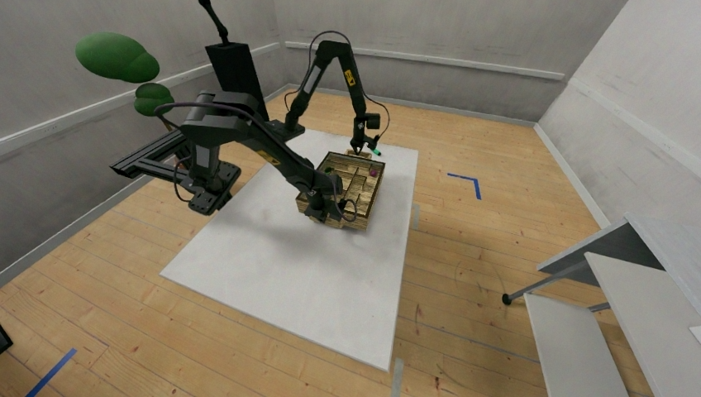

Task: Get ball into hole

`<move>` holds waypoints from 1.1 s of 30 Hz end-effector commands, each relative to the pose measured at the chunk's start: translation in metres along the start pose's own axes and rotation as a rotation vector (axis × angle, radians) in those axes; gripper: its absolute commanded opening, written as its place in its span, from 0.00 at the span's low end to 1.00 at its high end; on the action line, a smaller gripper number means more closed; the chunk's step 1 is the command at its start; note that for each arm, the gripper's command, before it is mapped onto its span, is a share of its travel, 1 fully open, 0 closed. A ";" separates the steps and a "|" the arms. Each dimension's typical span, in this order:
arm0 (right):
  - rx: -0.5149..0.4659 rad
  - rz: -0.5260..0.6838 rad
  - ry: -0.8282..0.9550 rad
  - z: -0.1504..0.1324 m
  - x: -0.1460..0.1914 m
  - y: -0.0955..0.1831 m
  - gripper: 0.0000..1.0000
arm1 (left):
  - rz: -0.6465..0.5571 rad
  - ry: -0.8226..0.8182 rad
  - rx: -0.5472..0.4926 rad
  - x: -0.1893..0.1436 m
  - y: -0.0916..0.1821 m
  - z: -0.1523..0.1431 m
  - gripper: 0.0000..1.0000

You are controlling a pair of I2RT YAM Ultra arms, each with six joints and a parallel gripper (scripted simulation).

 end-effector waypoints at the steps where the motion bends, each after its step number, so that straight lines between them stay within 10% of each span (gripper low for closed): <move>1: -0.131 0.112 -0.013 0.040 0.012 0.024 0.00 | 0.062 0.004 -0.078 0.004 0.035 0.026 0.00; 33: -0.154 0.018 -0.008 0.039 0.023 0.039 0.00 | -0.004 -0.018 -0.159 0.015 0.019 0.036 0.00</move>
Point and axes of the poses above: on each arm, the point where the finger pads meet when closed, its own y axis back along the fingers, its own x axis across the jaws, z = x × y, the point moved 10 cm from there along y, back along the fingers, and after that the axes turned 15 degrees about -y, right-handed, at the moved point
